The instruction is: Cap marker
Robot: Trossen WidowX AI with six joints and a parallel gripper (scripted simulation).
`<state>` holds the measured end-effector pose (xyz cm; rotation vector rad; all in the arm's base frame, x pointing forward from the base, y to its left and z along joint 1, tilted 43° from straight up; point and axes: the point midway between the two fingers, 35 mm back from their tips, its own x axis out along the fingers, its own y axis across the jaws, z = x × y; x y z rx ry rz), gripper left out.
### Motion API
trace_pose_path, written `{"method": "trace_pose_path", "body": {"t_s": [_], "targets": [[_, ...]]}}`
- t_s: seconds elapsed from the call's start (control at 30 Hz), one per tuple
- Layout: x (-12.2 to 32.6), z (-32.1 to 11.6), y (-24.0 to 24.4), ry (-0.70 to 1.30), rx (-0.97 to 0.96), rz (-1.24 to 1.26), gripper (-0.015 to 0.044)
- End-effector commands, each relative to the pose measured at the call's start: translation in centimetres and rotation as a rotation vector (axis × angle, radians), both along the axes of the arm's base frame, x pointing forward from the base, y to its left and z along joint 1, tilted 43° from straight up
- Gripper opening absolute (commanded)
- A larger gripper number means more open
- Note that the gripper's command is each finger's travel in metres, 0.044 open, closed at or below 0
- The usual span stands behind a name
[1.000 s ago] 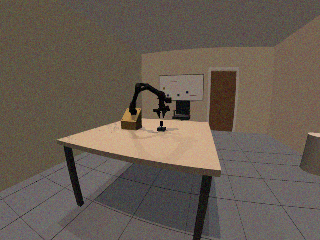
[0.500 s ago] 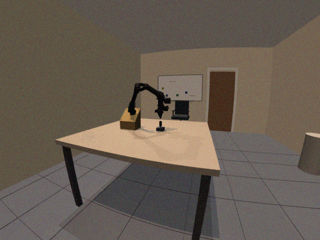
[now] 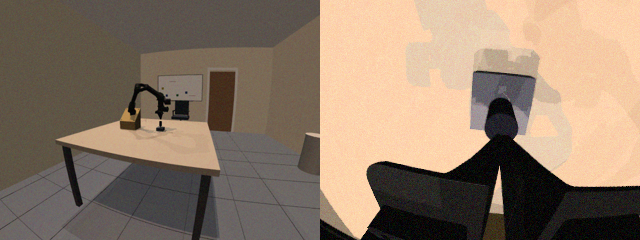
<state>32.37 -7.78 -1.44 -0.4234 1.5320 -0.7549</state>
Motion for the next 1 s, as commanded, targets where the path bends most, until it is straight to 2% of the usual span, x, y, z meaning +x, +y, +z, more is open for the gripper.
{"method": "trace_pose_path", "body": {"t_s": [0.0,0.8,0.87,0.97], "targets": [[-0.2,-0.5,-0.5,0.006,-0.004,0.004,0.0],[-0.2,-1.8,-1.7,-0.001,-0.002,0.006,0.0],[0.1,-1.1,-1.0,-0.002,0.0,0.006,0.0],[0.8,2.6,2.6,-0.001,0.003,0.007,0.0]]}}
